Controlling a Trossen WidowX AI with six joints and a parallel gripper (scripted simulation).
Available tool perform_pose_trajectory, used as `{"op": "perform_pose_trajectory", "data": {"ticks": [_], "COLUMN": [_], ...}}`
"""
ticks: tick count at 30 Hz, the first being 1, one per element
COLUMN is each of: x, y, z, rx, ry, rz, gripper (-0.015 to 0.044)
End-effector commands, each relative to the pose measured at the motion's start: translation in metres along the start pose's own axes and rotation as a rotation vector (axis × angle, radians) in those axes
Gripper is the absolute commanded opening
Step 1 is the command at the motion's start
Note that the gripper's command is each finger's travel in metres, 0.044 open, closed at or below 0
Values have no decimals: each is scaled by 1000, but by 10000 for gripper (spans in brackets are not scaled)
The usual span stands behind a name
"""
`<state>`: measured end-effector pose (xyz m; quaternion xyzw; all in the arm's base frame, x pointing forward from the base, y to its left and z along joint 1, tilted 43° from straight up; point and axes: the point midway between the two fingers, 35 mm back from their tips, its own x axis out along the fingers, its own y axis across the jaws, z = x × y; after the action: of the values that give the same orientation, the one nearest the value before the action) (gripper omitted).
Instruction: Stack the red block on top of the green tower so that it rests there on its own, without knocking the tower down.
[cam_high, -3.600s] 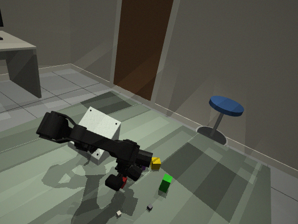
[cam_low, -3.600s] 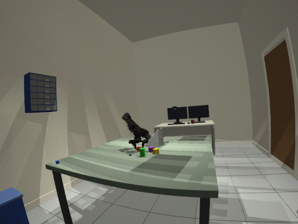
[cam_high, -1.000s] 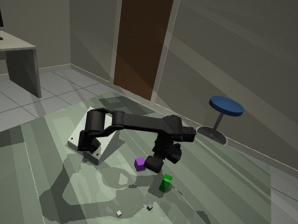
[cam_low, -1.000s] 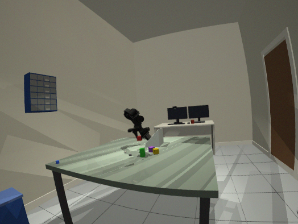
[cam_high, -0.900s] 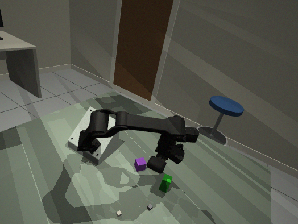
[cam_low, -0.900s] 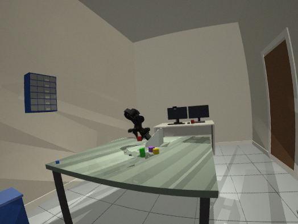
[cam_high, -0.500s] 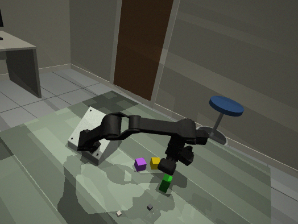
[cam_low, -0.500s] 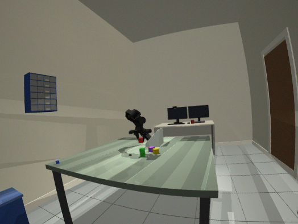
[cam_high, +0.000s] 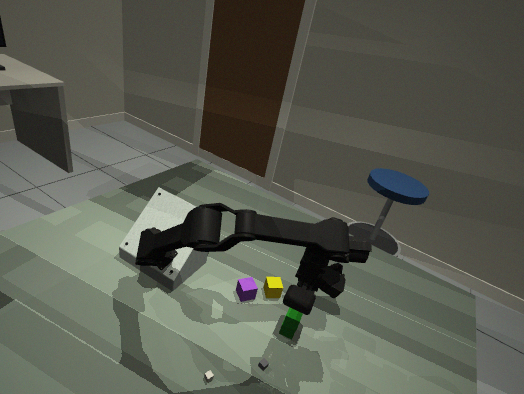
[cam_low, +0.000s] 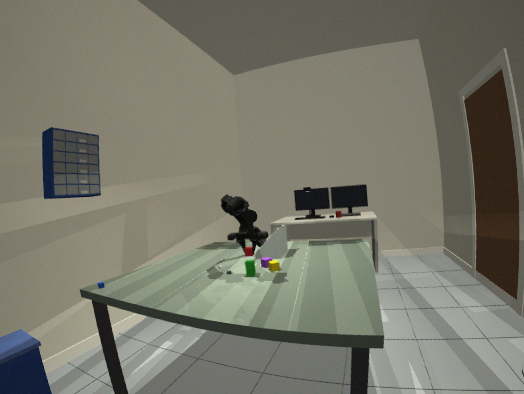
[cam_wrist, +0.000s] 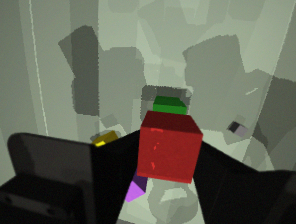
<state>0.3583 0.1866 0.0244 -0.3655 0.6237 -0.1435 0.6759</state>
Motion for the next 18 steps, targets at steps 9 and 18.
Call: {"op": "perform_pose_trajectory", "data": {"ticks": [9, 18], "x": [29, 30], "y": [-1, -1], "z": [0, 0], "rx": [-3, -3], "ry": [-4, -4], "rz": [-6, -6], "gripper": [0, 0]}}
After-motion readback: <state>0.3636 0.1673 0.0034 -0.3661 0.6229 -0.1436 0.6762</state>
